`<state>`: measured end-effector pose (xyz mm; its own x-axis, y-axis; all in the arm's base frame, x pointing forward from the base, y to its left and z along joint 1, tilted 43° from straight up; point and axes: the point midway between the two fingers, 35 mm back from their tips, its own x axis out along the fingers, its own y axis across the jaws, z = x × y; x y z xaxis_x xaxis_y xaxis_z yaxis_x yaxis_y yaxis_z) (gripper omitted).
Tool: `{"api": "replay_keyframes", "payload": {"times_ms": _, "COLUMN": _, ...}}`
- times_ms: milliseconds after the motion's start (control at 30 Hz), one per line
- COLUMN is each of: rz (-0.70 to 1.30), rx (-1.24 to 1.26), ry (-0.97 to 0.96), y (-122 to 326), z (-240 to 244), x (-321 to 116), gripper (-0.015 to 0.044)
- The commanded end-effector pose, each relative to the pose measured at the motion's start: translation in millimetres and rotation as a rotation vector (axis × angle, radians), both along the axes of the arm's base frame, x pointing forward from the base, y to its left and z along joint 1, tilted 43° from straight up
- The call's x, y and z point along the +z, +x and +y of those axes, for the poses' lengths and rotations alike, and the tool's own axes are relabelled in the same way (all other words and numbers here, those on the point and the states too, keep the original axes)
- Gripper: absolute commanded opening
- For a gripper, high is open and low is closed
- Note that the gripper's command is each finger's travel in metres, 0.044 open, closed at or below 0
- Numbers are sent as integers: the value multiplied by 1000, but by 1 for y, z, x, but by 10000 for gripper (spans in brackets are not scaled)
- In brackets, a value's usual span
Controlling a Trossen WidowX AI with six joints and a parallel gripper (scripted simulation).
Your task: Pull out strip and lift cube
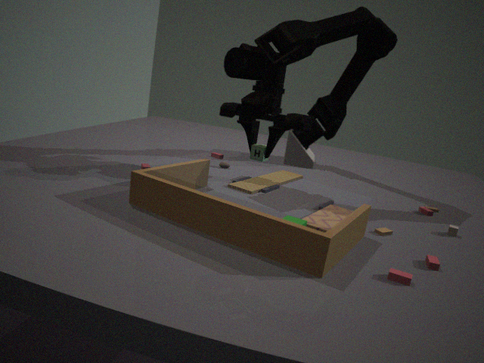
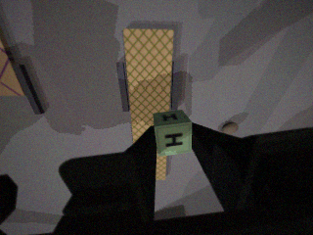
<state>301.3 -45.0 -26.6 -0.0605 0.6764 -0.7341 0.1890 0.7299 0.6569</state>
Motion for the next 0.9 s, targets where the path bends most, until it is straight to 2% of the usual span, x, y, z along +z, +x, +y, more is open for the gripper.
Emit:
{"api": "replay_keyframes", "payload": {"times_ms": 0, "rz": -15, "rx": -2, "ry": -9, "y": 0, "z": -14, "x": 16, "gripper": 0}}
{"api": "replay_keyframes", "payload": {"times_ms": 133, "rz": -15, "rx": -2, "ry": -10, "y": 0, "z": -24, "x": 27, "gripper": 0}}
{"api": "replay_keyframes", "payload": {"times_ms": 867, "rz": -15, "rx": -2, "ry": -10, "y": 0, "z": -24, "x": 27, "gripper": 0}}
